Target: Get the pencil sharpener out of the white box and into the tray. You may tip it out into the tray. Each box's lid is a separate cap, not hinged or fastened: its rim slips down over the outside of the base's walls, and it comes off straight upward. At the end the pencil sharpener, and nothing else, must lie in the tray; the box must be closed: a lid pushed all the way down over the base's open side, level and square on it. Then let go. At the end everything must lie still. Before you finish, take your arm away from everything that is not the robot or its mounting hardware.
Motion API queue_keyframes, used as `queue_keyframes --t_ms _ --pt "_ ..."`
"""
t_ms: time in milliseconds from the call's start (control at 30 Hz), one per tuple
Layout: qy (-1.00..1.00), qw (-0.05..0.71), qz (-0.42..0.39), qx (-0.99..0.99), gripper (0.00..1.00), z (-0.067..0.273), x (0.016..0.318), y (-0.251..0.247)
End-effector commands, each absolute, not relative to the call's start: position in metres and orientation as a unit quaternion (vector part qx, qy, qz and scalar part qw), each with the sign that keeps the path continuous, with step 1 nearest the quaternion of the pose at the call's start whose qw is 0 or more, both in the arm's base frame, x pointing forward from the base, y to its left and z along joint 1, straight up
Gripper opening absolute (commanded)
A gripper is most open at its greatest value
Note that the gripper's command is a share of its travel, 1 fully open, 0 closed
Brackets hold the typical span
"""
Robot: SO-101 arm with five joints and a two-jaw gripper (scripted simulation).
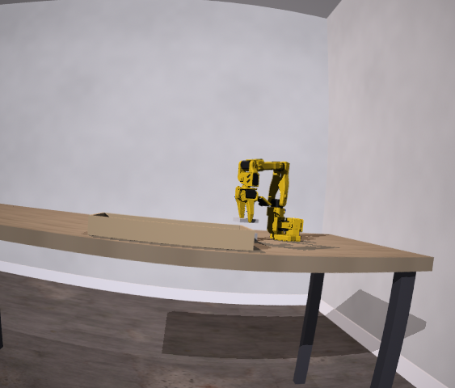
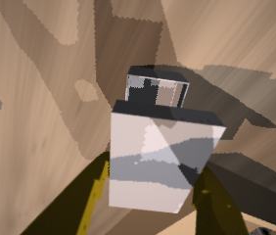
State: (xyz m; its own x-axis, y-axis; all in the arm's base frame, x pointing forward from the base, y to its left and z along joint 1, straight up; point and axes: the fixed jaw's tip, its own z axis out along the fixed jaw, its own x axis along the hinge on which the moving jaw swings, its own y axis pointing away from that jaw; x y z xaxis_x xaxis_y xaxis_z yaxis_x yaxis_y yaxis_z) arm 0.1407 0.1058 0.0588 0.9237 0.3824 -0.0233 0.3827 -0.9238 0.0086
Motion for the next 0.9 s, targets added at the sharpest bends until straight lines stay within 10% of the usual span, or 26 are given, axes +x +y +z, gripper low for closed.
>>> queue_keyframes --t_ms 0,867 --pt "0.196 0.0 0.0 0.981 0.23 0.058 0.142 0.109" --pt "0.196 0.0 0.0 0.981 0.23 0.039 0.141 0.109"
